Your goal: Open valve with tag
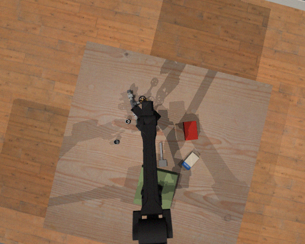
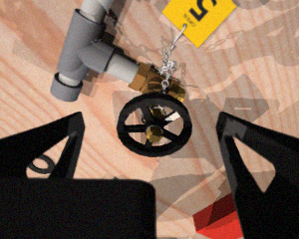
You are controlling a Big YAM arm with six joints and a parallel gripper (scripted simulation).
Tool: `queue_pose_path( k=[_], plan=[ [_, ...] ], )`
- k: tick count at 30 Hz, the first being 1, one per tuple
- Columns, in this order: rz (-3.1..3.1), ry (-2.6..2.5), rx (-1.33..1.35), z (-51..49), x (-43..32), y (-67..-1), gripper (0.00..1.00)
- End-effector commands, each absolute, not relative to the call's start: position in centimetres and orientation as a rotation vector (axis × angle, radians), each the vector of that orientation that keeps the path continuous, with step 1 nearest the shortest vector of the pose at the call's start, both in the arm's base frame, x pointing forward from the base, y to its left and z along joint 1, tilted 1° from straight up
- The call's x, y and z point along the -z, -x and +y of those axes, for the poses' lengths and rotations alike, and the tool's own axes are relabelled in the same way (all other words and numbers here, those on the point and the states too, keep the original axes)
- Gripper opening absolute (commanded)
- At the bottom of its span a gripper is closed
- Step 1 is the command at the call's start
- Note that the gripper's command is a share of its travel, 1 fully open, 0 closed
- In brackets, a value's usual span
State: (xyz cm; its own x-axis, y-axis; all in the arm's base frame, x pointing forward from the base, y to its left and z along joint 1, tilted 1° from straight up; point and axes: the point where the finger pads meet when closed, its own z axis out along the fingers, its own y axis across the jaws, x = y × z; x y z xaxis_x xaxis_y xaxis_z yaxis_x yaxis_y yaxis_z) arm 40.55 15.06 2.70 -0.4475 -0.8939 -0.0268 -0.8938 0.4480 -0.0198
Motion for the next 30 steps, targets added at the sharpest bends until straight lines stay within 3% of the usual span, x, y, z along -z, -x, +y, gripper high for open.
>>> queue_pose_path(
  k=[1,5,16,30],
  plan=[
    [2.853,1.138,0.014,15.19,-4.06,-41.89,1.0],
    [2.915,0.974,0.004,15.19,-4.06,-41.9,1.0],
    [3.084,-0.091,-0.045,15.32,-4.06,-41.85,1.0],
    [2.846,-1.237,-0.08,15.41,-4.05,-41.8,1.0]
  ],
)
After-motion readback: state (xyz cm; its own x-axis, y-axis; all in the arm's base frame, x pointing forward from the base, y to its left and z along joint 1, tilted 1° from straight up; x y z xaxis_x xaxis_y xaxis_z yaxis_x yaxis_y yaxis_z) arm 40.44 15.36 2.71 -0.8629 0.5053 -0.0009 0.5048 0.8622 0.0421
